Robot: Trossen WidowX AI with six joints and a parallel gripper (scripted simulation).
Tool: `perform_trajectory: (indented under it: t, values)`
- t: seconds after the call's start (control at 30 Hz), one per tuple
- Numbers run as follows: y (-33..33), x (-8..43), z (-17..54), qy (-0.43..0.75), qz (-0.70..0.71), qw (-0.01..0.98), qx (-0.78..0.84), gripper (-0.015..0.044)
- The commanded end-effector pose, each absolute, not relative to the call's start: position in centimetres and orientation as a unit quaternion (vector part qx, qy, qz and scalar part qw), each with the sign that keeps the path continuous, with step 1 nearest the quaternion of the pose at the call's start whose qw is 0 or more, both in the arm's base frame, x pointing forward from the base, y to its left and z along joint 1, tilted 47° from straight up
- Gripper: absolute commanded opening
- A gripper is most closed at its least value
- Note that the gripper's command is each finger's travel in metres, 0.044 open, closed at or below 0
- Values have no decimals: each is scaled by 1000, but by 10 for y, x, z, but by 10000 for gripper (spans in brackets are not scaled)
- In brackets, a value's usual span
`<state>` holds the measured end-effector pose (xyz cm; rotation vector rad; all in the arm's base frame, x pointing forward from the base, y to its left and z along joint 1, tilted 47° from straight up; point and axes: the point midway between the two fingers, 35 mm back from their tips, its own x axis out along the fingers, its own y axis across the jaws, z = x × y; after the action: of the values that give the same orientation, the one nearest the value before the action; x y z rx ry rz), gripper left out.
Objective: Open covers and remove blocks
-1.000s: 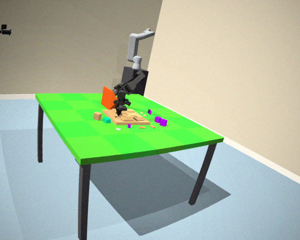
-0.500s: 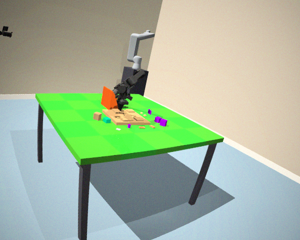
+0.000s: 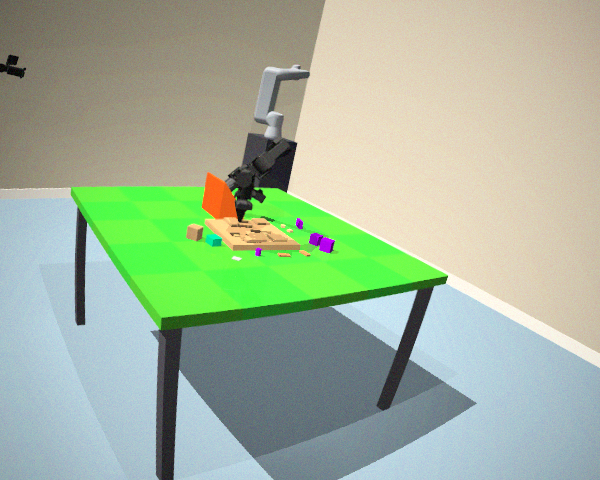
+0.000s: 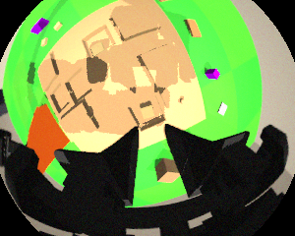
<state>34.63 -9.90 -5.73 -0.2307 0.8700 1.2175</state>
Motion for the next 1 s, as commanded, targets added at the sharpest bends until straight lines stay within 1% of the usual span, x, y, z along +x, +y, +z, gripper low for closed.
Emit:
perform_trajectory:
  t: [0.0,0.97]
  values:
    - [-98,346,-59,408,543,729,-87,144]
    - [-91,347,-66,510,448,731,64,144]
